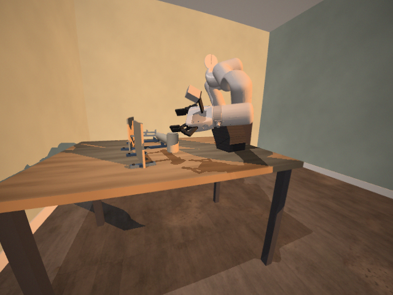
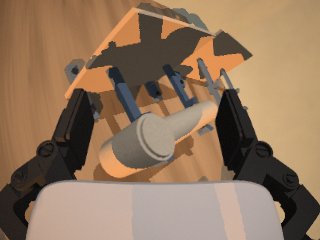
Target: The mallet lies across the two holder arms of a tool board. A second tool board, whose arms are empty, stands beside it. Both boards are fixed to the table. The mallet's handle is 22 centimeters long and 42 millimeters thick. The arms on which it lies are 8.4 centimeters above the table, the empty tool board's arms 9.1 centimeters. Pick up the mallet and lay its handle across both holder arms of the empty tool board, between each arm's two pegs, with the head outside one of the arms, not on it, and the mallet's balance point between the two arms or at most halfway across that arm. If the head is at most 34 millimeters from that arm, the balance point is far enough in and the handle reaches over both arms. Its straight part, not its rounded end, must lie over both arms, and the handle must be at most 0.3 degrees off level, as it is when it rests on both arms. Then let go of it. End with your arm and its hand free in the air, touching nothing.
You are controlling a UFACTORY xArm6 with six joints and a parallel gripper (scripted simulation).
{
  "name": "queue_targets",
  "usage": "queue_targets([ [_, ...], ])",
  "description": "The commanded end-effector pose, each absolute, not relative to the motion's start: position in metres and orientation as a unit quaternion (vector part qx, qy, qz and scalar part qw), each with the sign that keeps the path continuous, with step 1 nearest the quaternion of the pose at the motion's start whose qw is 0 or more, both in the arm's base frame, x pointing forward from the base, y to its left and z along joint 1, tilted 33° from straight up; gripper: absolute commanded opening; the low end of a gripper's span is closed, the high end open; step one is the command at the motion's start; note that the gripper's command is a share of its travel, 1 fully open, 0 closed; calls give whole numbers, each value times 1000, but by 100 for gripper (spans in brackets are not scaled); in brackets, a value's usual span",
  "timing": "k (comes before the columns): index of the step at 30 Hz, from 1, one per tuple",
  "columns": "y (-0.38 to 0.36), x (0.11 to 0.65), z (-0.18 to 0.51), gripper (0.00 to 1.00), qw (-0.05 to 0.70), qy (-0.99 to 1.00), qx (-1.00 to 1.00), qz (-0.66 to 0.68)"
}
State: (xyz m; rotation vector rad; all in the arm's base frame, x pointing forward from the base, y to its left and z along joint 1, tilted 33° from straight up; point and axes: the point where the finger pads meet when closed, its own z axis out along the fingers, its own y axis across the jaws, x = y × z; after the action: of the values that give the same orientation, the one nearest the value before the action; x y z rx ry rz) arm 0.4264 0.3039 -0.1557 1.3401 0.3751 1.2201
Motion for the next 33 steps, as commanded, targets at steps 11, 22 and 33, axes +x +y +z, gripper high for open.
queue_targets([
  [11,278,431,-138,100,547,-28,674,496],
  [22,257,432,-126,100,492,-162,722,459],
  [33,237,434,-114,100,428,-287,752,412],
])
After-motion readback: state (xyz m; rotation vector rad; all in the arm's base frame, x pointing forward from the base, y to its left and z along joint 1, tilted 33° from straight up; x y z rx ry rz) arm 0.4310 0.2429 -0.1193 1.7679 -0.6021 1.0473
